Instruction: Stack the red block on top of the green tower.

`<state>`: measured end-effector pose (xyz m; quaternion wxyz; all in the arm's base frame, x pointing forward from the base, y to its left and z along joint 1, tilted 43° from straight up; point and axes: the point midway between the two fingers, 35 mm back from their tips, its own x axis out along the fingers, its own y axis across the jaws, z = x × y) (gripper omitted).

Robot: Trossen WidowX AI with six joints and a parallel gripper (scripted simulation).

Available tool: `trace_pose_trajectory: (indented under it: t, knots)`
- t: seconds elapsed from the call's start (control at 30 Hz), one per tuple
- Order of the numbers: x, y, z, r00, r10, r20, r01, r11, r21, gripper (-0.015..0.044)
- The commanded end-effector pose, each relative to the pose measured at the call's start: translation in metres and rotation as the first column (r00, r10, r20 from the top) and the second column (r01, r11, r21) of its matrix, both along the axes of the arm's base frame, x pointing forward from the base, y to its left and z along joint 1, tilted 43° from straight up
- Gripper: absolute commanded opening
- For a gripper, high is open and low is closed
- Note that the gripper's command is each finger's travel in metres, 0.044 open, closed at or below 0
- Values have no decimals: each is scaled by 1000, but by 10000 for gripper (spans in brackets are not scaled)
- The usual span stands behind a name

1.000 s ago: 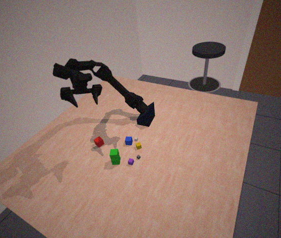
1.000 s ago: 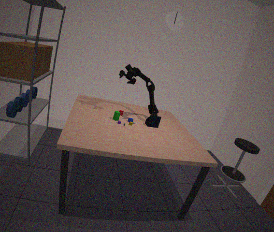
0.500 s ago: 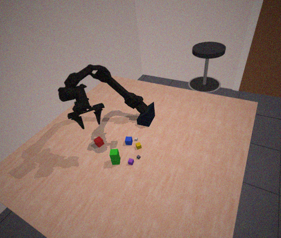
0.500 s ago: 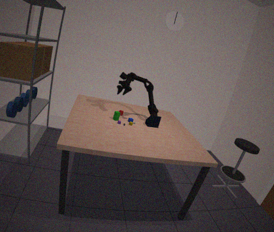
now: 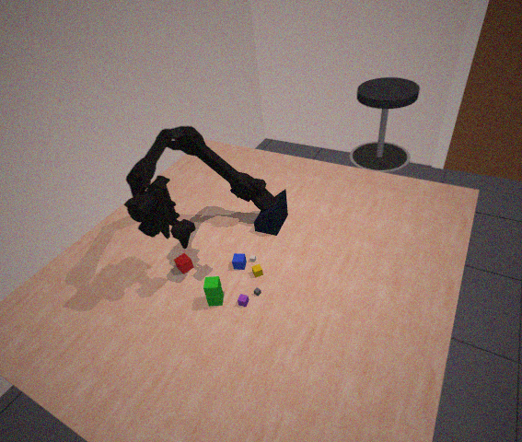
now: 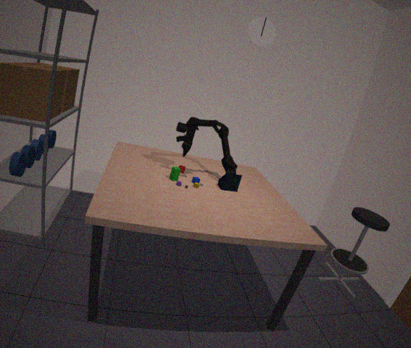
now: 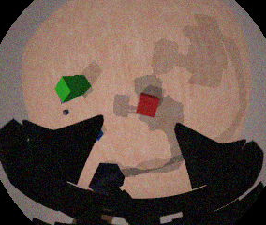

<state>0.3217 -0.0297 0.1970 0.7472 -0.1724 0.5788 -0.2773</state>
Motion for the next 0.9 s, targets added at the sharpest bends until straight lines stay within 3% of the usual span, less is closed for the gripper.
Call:
trace_pose_trajectory:
  t: [0.0,0.3,0.63,0.87]
  knots:
    - [-9,-18,-5,991,-131,38,133,989,-57,440]
    - [-7,-16,-4,991,-131,38,133,989,-57,440]
    - [1,-55,-45,991,-131,41,133,989,-59,440]
    - [3,-56,-46,991,-131,41,133,989,-59,440]
